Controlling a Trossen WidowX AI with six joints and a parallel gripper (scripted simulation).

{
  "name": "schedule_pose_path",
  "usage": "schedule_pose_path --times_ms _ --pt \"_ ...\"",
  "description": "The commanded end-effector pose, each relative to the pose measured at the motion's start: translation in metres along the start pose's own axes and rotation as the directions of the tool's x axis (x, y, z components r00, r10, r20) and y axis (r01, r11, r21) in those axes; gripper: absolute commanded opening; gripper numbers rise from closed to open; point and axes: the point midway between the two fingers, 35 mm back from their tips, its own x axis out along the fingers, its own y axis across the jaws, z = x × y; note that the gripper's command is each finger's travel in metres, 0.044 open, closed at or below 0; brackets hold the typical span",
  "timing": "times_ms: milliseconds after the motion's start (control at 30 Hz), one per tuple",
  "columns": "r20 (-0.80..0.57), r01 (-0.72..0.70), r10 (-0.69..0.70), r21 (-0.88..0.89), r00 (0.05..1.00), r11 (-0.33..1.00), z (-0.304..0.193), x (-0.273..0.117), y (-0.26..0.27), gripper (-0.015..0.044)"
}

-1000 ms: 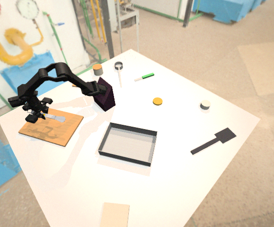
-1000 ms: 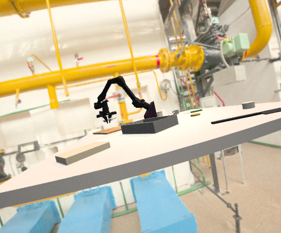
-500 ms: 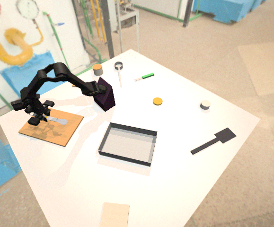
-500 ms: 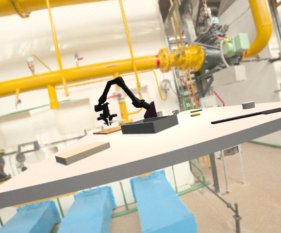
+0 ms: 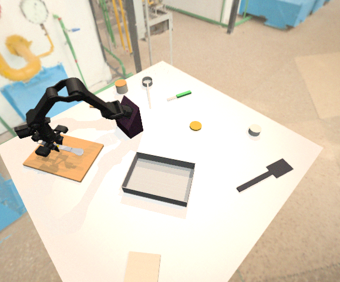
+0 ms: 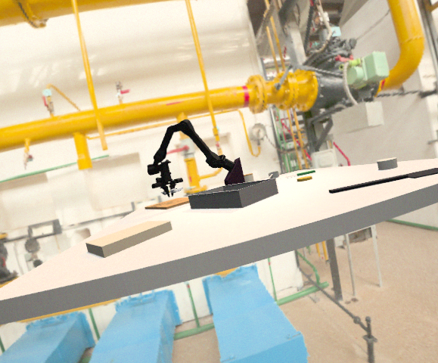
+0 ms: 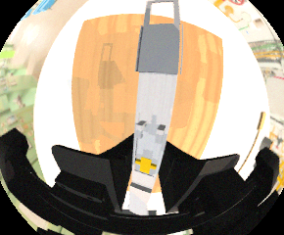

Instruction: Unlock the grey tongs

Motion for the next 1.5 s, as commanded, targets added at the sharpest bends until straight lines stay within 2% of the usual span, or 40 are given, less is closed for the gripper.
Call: schedule_pose_path --times_ms 0,367,400,533,667,833,1000,1267,1467 --pt "0.000 0.000 0.000 0.000 1.000 1.000 0.000 0.000 0.000 0.0139" --pt "0.000 0.000 0.000 0.000 1.000 1.000 0.000 0.000 0.000 0.0427" --pt "0.000 0.000 0.000 0.000 1.000 1.000 0.000 0.000 0.000 0.0440" --pt "-0.001 0.001 -0.001 -0.002 1.000 1.000 -0.001 -0.002 -0.002 0.0440" --pt "-0.009 0.015 -0.015 -0.006 1.000 1.000 -0.016 -0.020 -0.027 0.0440" --pt "-0.019 0.027 -0.027 -0.008 0.999 1.000 -0.061 -0.050 -0.074 0.0440" --pt "-0.009 0.017 -0.017 0.005 1.000 1.000 -0.106 -0.061 -0.105 0.0440" --pt "-0.009 0.018 -0.018 0.007 1.000 1.000 -0.108 -0.062 -0.106 0.0440" --pt "-0.018 0.043 -0.042 0.059 0.999 0.997 -0.105 -0.081 -0.109 0.0440"
